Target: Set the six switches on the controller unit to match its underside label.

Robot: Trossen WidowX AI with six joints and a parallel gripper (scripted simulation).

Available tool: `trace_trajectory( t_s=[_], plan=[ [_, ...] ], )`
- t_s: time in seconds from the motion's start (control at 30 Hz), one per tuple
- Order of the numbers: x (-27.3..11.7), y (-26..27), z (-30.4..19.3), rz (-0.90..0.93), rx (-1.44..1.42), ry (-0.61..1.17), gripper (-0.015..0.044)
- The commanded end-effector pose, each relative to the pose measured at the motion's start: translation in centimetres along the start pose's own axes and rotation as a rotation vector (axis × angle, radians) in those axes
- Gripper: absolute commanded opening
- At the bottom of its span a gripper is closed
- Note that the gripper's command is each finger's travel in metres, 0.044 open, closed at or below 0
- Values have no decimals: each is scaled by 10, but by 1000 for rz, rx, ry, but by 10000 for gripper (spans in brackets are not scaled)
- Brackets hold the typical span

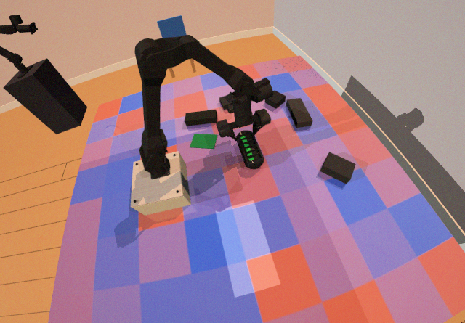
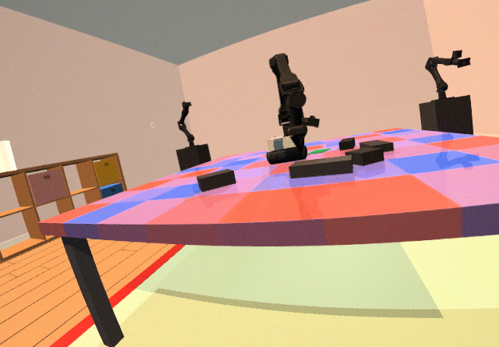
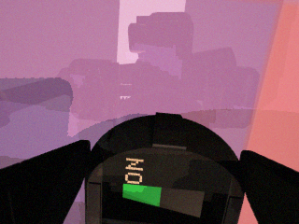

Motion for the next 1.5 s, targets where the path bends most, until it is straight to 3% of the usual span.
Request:
trace_trajectory(
  t_s=[0.0, 0.1, 0.4, 0.6, 1.23, 1.37, 1.47],
  plan=[
    [0, 0, 0, 0, 0, 0, 364],
    [0, 0, 0, 0, 0, 0, 440],
    [-2, 0, -3, 0, 0, 0, 440],
    [-41, 6, -60, 0, 0, 4, 440],
    [-43, 6, -60, 0, 0, 4, 440],
    [-82, 6, -59, 1, 4, 4, 440],
    [-90, 6, -59, 2, 5, 3, 440]
  ],
)
Point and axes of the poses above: the point midway between the two fingers, 35 mm back from their tips, its own x axis out along the fingers, its own y axis across the jaws, z = x × y, the point moved 4 cm from there along -x, back along the fingers, and after that the axes turned 6 degrees about -x, right-handed, at the moved point
